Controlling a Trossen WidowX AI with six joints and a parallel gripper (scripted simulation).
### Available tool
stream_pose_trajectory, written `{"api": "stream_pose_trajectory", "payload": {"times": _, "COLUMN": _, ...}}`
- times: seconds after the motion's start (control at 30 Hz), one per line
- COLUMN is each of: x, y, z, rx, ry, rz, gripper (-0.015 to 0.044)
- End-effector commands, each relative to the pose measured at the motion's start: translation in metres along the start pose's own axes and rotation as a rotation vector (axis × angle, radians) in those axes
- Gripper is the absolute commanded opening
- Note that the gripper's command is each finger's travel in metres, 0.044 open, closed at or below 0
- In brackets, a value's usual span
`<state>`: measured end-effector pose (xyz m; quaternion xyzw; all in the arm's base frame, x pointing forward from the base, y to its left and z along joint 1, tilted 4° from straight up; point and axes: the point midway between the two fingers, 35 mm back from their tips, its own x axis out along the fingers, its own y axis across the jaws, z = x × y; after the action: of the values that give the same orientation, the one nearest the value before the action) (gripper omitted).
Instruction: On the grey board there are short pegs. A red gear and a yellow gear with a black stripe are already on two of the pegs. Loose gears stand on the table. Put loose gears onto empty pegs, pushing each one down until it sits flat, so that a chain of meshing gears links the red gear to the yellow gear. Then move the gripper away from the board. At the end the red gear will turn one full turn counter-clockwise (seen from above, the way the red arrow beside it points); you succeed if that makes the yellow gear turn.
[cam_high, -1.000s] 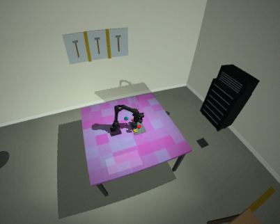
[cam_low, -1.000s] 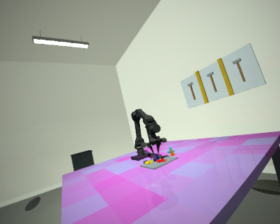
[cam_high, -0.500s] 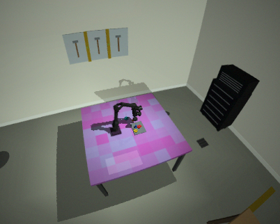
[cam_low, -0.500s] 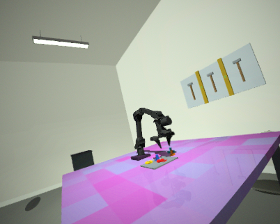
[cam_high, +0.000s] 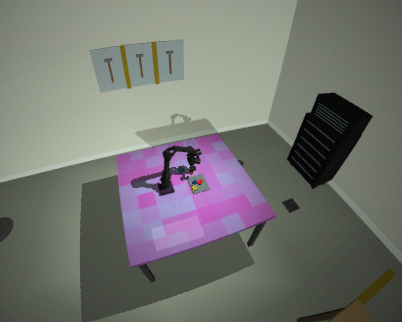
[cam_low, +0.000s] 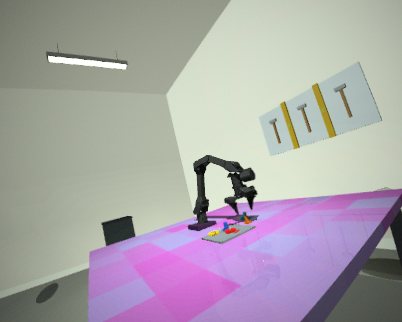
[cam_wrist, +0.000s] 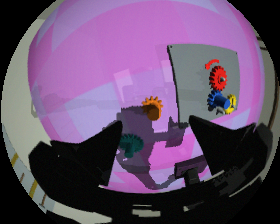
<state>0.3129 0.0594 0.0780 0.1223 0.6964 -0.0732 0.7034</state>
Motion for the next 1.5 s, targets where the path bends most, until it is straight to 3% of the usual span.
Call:
{"api": "stream_pose_trajectory", "payload": {"times": 0.0, "x": 0.006, "y": 0.0, "z": -0.002, "rx": 0.003, "ry": 0.008, "rz": -0.002, "gripper": 0.044}}
{"api": "stream_pose_trajectory", "payload": {"times": 0.8, "x": 0.033, "y": 0.001, "z": -0.002, "rx": 0.003, "ry": 0.008, "rz": -0.002, "gripper": 0.044}}
{"api": "stream_pose_trajectory", "payload": {"times": 1.27, "x": 0.033, "y": 0.001, "z": -0.002, "rx": 0.003, "ry": 0.008, "rz": -0.002, "gripper": 0.0072}}
{"api": "stream_pose_trajectory", "payload": {"times": 1.47, "x": 0.033, "y": 0.001, "z": -0.002, "rx": 0.003, "ry": 0.008, "rz": -0.002, "gripper": 0.0032}}
